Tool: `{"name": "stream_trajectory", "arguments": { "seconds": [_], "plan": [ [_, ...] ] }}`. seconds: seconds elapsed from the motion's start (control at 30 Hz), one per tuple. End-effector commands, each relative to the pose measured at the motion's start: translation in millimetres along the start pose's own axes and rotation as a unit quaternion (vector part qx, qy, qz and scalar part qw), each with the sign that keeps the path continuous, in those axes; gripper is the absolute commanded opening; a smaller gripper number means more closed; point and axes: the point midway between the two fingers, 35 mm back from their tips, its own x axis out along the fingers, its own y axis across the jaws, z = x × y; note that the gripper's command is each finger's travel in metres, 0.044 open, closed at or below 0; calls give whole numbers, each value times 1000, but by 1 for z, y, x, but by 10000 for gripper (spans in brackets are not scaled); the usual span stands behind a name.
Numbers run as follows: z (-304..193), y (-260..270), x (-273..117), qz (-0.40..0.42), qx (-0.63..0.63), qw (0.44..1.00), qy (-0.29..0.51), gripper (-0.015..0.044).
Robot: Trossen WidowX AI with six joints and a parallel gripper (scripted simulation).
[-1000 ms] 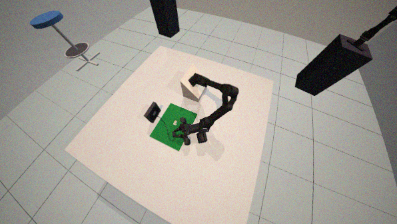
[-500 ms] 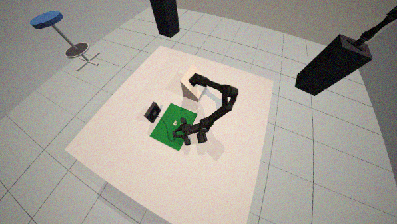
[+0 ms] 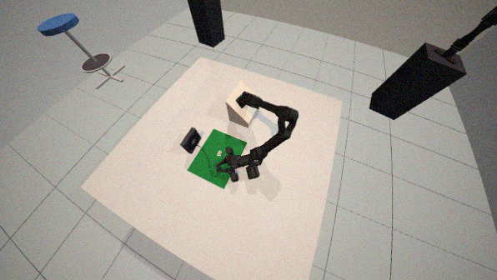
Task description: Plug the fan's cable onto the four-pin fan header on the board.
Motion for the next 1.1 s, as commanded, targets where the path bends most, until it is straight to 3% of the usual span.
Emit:
{"name": "stream_trajectory", "arguments": {
  "seconds": [0.0, 0.63, 0.9, 1.07],
  "plan": [
    [0, 0, 0, 0, -1, 1000, 0, 0],
    [0, 0, 0, 0, -1, 1000, 0, 0],
    [0, 0, 0, 0, 0, 1000, 0, 205],
    [0, 0, 0, 0, 0, 1000, 0, 205]
  ]
}}
